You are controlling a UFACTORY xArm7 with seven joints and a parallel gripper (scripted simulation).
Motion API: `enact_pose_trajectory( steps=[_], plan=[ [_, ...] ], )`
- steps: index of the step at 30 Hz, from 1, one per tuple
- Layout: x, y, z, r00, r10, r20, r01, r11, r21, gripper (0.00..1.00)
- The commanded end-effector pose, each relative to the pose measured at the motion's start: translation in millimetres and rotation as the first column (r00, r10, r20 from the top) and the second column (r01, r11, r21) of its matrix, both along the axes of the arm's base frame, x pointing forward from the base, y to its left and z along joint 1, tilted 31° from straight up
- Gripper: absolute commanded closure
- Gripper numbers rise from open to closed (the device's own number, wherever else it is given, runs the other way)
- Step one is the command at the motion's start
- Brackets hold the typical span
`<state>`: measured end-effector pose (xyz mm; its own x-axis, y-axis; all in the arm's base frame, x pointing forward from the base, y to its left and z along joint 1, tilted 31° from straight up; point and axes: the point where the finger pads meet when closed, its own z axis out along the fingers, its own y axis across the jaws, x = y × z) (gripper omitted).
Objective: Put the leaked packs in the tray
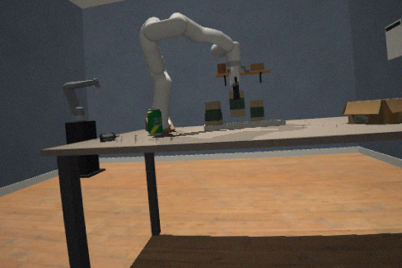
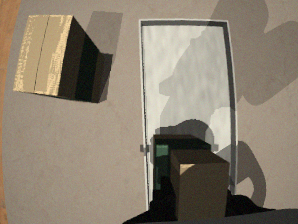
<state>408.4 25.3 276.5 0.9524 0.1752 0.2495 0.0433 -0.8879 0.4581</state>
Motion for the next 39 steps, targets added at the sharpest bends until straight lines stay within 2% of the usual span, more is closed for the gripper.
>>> enact_pose_trajectory(
  steps=[1, 8, 25, 39],
  plan=[
    [2.6, -14.5, 10.2, 1.000, 0.001, 0.004, -0.001, 1.000, 0.002, 0.73],
    [4.2, -30.1, 18.5, 1.000, 0.001, 0.004, -0.001, 1.000, 0.002, 0.73],
    [4.4, -31.2, 19.0, 1.000, 0.001, 0.004, -0.001, 1.000, 0.002, 0.73],
    [8.6, -36.9, 7.3, 1.000, 0.001, 0.004, -0.001, 1.000, 0.002, 0.73]
  ],
)
